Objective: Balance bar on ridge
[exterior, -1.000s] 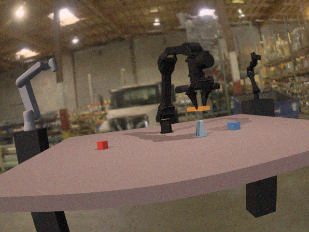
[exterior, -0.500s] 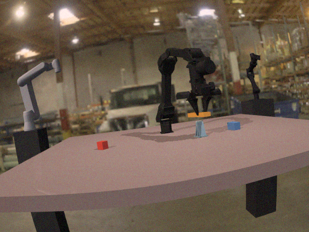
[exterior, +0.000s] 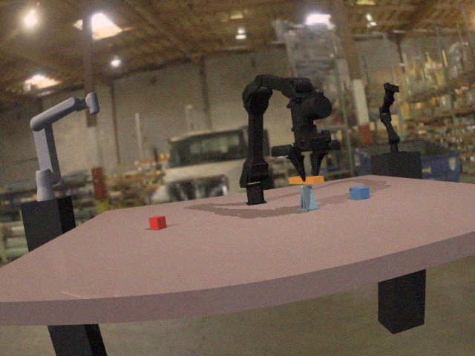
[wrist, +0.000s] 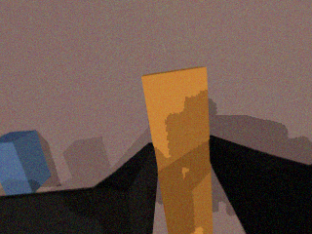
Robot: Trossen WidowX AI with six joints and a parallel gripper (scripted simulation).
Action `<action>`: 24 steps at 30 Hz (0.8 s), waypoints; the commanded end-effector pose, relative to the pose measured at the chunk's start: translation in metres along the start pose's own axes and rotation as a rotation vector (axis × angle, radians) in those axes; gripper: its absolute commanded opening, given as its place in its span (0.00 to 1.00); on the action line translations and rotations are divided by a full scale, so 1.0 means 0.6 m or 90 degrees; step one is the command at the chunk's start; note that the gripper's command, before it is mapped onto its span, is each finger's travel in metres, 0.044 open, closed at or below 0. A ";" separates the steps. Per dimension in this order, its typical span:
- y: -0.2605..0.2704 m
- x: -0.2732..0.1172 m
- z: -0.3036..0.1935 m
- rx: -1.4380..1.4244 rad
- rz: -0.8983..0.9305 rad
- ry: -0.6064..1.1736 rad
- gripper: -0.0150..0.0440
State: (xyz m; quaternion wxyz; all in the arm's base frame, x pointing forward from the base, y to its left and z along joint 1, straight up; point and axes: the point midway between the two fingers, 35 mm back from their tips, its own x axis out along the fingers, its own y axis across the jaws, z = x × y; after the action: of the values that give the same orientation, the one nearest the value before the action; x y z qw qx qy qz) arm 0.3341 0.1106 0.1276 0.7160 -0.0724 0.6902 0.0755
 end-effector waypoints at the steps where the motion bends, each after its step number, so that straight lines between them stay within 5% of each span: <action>1: 0.001 0.000 0.000 0.001 0.002 -0.001 0.25; 24: 0.001 0.003 0.000 0.001 0.002 -0.001 0.25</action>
State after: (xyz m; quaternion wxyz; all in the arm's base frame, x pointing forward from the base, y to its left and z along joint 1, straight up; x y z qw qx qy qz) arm 0.3341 0.1106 0.1261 0.7162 -0.0724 0.6900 0.0755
